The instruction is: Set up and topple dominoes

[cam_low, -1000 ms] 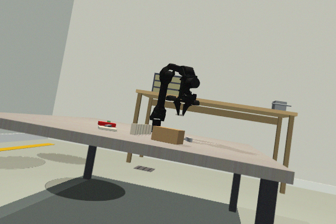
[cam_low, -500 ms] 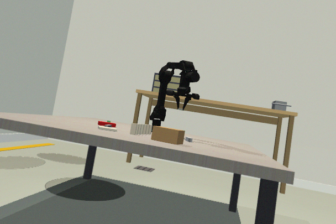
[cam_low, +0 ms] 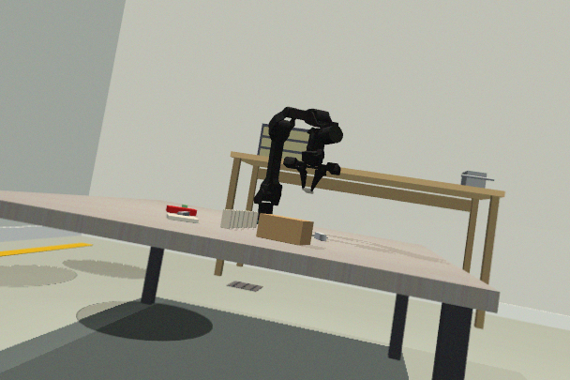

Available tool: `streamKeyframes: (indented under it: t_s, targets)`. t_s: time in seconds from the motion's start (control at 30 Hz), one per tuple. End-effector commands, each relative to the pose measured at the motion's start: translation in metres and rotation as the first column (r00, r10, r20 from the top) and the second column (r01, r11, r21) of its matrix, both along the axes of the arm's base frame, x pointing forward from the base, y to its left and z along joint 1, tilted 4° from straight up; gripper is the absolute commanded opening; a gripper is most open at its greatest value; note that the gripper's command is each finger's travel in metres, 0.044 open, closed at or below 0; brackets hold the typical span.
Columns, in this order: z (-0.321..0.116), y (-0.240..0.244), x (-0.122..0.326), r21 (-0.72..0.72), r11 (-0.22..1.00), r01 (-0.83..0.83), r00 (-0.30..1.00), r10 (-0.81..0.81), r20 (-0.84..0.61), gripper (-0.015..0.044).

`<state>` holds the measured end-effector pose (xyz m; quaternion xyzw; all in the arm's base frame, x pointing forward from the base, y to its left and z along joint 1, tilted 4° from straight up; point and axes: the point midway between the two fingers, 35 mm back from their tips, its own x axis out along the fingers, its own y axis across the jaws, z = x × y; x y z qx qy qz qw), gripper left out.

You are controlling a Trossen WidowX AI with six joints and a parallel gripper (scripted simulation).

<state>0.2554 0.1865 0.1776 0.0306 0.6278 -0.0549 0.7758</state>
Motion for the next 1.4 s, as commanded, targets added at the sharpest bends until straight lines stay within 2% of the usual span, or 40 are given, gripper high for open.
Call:
streamKeyframes:
  t_s: [0.0,0.63,1.37]
  targets:
    - [-0.006,0.004,0.006,-0.022,0.999,-0.039,0.996,0.04,0.074,0.0107]
    - [-0.028,0.031,0.025,-0.115,0.983,-0.145,0.886,0.181,0.427,0.0107]
    - [-0.028,0.047,0.016,-0.217,0.97,-0.111,0.604,0.239,0.76,0.0107]
